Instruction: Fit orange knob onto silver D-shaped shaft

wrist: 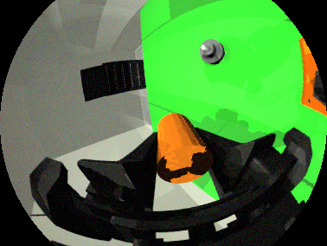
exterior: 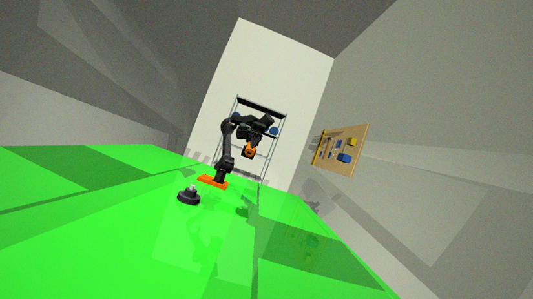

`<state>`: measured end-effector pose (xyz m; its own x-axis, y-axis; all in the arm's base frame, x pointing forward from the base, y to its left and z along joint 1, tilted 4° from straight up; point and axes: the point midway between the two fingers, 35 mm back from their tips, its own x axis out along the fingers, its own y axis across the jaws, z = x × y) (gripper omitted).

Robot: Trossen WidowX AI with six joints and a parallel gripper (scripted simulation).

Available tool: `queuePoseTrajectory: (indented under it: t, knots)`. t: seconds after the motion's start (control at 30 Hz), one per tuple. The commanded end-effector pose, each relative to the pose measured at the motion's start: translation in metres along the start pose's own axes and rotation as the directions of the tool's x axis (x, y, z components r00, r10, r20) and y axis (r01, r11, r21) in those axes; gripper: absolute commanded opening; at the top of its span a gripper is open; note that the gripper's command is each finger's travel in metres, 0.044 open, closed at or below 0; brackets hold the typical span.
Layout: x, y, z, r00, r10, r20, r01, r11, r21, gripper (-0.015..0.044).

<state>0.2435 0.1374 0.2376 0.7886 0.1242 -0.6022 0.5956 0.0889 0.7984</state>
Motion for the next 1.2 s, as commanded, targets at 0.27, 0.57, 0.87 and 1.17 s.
queuePoseTrajectory:
  t: [0.27, 0.57, 0.87, 1.17]
  knots:
    - [0.0, -0.002, -0.0001, 0.999, 0.05, 0.0, -0.05, 0.999, 0.003, 0.0]
    - [0.0, -0.002, -0.0001, 0.999, 0.05, 0.0, -0.05, 0.999, 0.003, 0.0]
    - [0.0, -0.002, -0.0001, 0.999, 0.05, 0.0, -0.05, 0.999, 0.003, 0.0]
    - [0.0, -0.0021, 0.0, 0.999, 0.053, 0.0, -0.053, 0.999, 0.003, 0.0]
